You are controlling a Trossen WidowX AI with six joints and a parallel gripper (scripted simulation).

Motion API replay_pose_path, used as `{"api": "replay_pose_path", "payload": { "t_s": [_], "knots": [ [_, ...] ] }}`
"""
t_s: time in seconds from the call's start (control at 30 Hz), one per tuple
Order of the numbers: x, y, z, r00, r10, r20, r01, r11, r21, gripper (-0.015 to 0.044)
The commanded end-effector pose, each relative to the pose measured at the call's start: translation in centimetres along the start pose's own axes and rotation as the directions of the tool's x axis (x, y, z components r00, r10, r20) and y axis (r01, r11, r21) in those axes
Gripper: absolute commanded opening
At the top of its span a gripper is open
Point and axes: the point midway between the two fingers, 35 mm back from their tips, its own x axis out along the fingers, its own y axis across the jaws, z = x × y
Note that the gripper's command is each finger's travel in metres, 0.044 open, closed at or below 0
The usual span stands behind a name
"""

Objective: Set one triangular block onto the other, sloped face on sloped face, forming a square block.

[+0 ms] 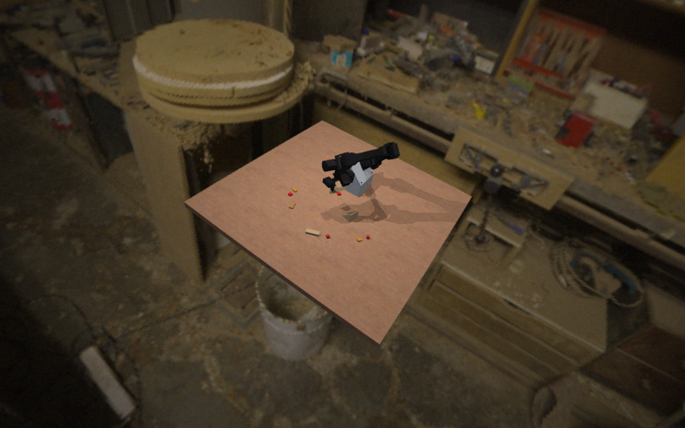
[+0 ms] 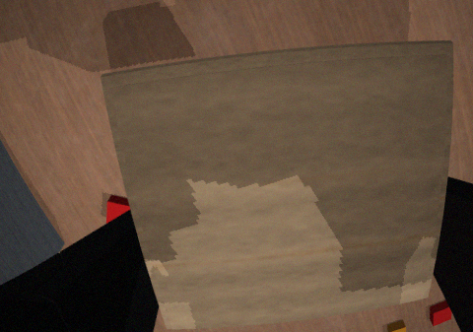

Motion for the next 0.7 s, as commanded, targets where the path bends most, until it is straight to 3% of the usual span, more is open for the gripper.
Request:
{"api": "replay_pose_path", "payload": {
  "t_s": [0.0, 0.43, 0.67],
  "knots": [
    [-0.2, 1.3, 1.3, 1.000, 0.005, 0.007, -0.005, 1.000, 0.007, 0.0000],
    [-0.7, 4.5, 4.0, 1.000, 0.007, 0.012, -0.007, 1.000, 0.009, 0.0000],
    [2.1, 4.3, 5.1, 1.000, 0.004, 0.007, -0.004, 1.000, 0.010, 0.0000]
  ]
}}
